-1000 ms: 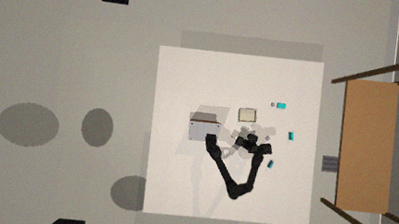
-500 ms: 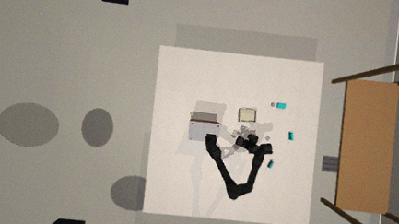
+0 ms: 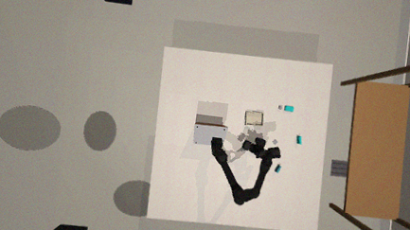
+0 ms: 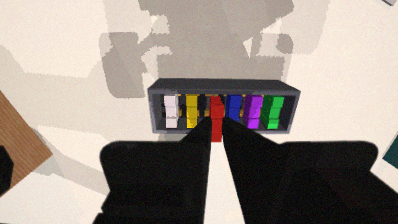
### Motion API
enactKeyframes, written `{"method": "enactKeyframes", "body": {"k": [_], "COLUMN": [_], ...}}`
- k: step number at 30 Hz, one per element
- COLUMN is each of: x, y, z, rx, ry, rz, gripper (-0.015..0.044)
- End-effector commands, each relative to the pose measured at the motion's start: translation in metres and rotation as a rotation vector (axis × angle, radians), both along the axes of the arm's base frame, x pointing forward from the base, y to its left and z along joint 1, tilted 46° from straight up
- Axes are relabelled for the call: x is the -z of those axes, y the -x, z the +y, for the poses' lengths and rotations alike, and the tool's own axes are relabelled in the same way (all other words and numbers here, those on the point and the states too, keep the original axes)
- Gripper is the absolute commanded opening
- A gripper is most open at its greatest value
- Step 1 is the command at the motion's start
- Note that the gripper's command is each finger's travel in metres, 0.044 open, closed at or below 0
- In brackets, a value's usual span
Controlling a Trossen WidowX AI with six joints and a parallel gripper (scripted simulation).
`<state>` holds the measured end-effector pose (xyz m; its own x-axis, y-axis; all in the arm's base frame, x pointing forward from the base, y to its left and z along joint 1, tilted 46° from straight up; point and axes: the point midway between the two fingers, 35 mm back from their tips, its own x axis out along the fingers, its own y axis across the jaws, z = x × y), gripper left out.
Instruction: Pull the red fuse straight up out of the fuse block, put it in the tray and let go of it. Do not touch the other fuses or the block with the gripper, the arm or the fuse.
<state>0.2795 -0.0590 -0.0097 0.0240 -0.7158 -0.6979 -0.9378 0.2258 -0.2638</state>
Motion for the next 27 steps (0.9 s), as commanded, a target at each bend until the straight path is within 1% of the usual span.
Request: {"method": "enactKeyframes", "body": {"k": [1,27], "x": [-0.0017,-0.0107], "y": [0.0,0.0007], "z": [0.0016,0.0105], "rx": [0.004,0.003], "ry": [-0.004,-0.002], "rz": [-0.004,-0.002], "gripper": [0.0,0.0]}}
